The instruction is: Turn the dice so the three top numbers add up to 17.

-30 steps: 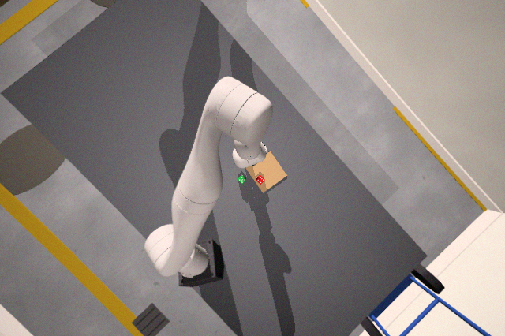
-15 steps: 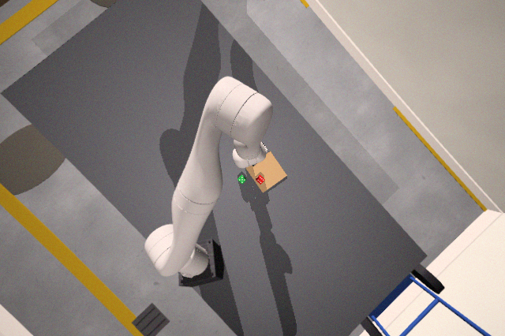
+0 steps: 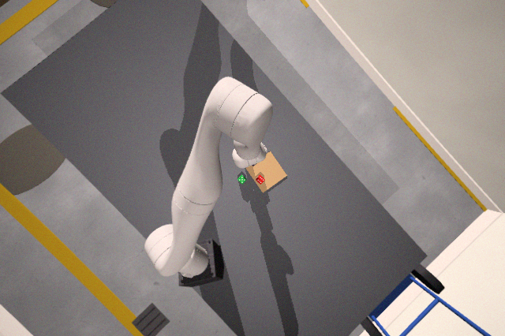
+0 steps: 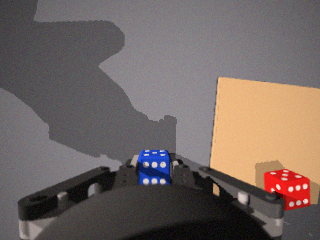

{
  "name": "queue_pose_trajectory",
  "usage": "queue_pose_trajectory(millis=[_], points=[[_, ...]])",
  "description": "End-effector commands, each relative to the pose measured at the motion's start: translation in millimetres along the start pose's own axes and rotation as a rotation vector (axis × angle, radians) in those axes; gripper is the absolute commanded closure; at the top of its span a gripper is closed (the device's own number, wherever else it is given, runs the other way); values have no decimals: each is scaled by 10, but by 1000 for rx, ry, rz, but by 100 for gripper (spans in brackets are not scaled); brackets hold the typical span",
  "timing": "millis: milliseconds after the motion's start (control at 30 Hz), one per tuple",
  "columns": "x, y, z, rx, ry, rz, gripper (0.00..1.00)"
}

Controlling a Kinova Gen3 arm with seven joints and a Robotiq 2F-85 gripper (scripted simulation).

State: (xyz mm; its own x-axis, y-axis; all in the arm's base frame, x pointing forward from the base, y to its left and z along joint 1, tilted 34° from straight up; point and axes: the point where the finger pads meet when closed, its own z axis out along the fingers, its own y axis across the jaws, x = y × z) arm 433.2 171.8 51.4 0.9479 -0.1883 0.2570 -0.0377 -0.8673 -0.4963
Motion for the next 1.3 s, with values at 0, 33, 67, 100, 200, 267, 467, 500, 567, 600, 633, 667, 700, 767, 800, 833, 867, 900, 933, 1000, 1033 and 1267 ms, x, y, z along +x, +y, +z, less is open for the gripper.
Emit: queue_pose_trajectory(millis=[0, 33, 67, 100, 200, 267, 467, 500, 567, 600, 633, 667, 700, 767, 800, 833, 867, 900, 933, 1000, 1033, 1267], points=[[16, 6, -33, 0, 4, 1, 74], [16, 6, -43, 0, 4, 1, 74], [16, 6, -55, 0, 4, 1, 74], [16, 6, -67, 0, 4, 1, 74], [16, 6, -96, 0, 4, 1, 74], [16, 6, -112, 0, 4, 1, 74], [16, 6, -221, 0, 4, 1, 74], [15, 5, -240, 0, 4, 1, 74], [15, 6, -280, 0, 4, 1, 74], [15, 5, -299, 0, 4, 1, 74], [15, 6, -319, 0, 4, 1, 74], [15, 5, -338, 0, 4, 1, 74], [15, 5, -357, 0, 4, 1, 74], [15, 5, -376, 0, 4, 1, 74], [15, 5, -376, 0, 4, 1, 74], [15, 5, -395, 0, 4, 1, 74], [15, 6, -413, 0, 4, 1, 74], [15, 5, -431, 0, 4, 1, 74], [14, 5, -448, 0, 4, 1, 74], [14, 5, -482, 0, 4, 1, 74], [14, 5, -498, 0, 4, 1, 74], [14, 6, -608, 0, 4, 1, 74]])
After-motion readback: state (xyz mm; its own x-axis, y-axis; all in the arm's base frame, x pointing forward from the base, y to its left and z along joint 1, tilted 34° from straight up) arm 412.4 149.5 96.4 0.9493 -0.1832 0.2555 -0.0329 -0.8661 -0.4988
